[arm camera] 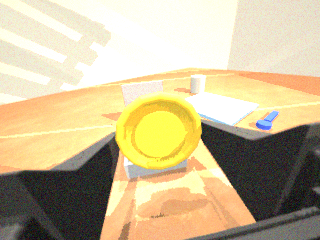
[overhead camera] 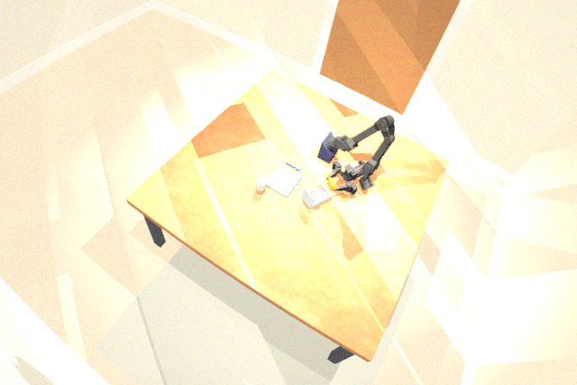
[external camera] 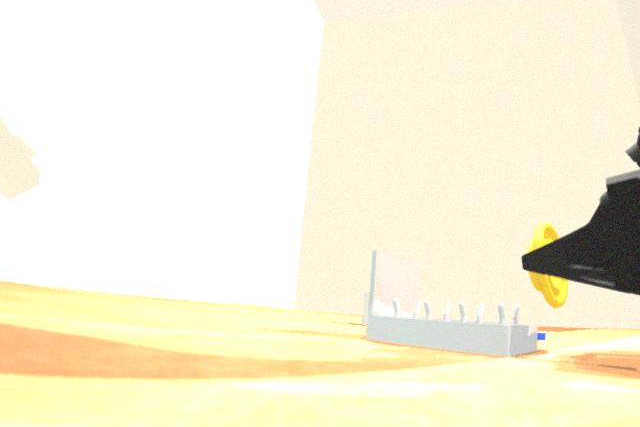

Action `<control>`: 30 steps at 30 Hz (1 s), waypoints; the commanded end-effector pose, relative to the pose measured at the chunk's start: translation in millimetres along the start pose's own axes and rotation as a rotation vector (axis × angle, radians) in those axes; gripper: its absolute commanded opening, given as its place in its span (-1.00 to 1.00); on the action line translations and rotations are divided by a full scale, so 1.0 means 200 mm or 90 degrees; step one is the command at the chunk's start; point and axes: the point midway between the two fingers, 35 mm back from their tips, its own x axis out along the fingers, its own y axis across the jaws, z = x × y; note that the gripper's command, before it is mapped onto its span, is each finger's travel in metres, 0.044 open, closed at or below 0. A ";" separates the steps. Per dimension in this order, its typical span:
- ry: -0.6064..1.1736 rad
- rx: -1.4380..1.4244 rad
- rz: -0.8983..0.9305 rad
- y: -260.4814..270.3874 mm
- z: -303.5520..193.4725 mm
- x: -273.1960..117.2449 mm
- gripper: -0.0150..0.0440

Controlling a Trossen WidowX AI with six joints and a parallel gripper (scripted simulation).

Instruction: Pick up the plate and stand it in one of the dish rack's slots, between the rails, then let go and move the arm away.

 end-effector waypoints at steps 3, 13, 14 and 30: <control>-0.013 0.007 0.036 0.01 0.00 -0.02 -0.49; -0.010 0.007 0.033 0.01 0.00 0.01 -0.49; -0.010 0.007 0.033 0.01 0.00 0.02 -0.49; -0.010 0.009 0.035 0.02 0.01 0.12 -0.49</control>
